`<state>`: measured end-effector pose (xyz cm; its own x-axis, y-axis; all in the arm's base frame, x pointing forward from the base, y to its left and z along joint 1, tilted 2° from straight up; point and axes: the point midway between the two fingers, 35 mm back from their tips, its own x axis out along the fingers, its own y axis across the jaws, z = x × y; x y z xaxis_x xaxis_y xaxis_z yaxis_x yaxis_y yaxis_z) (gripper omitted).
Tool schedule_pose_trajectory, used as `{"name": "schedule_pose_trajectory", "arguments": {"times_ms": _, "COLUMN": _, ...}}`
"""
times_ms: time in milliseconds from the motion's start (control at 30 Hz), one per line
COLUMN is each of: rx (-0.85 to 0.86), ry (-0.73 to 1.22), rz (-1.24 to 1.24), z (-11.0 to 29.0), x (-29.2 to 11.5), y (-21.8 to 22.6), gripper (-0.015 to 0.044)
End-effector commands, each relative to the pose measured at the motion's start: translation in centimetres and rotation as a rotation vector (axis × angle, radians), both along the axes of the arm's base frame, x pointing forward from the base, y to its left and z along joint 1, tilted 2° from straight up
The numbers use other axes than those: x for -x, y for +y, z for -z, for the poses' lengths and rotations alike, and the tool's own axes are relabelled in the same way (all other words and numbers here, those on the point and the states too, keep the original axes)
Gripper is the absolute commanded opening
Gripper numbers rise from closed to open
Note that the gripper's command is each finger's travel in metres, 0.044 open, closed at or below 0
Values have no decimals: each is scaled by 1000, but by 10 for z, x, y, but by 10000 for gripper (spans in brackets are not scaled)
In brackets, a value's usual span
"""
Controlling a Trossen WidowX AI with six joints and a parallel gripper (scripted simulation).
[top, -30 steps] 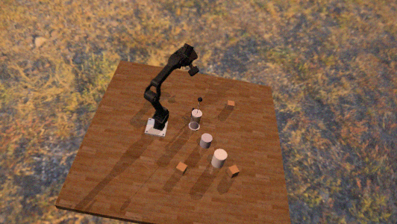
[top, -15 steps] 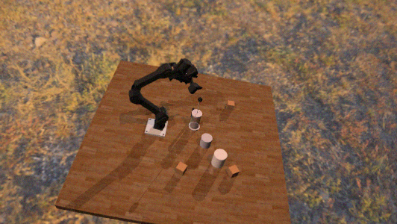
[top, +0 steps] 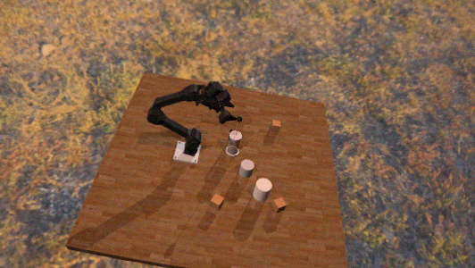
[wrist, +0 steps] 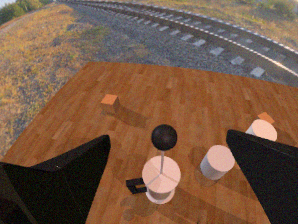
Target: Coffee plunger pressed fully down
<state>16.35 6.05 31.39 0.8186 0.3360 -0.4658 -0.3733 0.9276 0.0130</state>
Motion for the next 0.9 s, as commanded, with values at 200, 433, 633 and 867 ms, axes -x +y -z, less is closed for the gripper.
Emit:
{"name": "schedule_pose_trajectory", "arguments": {"times_ms": 200, "rx": 1, "ry": 6, "rz": 2, "z": 23, "x": -4, "y": 2, "gripper": 440}}
{"name": "schedule_pose_trajectory", "arguments": {"times_ms": 433, "rx": 1, "ry": 5, "rz": 2, "z": 27, "x": -13, "y": 5, "gripper": 440}}
{"name": "schedule_pose_trajectory", "arguments": {"times_ms": 633, "rx": 1, "ry": 4, "rz": 1, "z": 32, "x": -21, "y": 8, "gripper": 440}}
{"name": "schedule_pose_trajectory", "arguments": {"times_ms": 867, "rx": 0, "ry": 3, "rz": 1, "z": 37, "x": -29, "y": 12, "gripper": 440}}
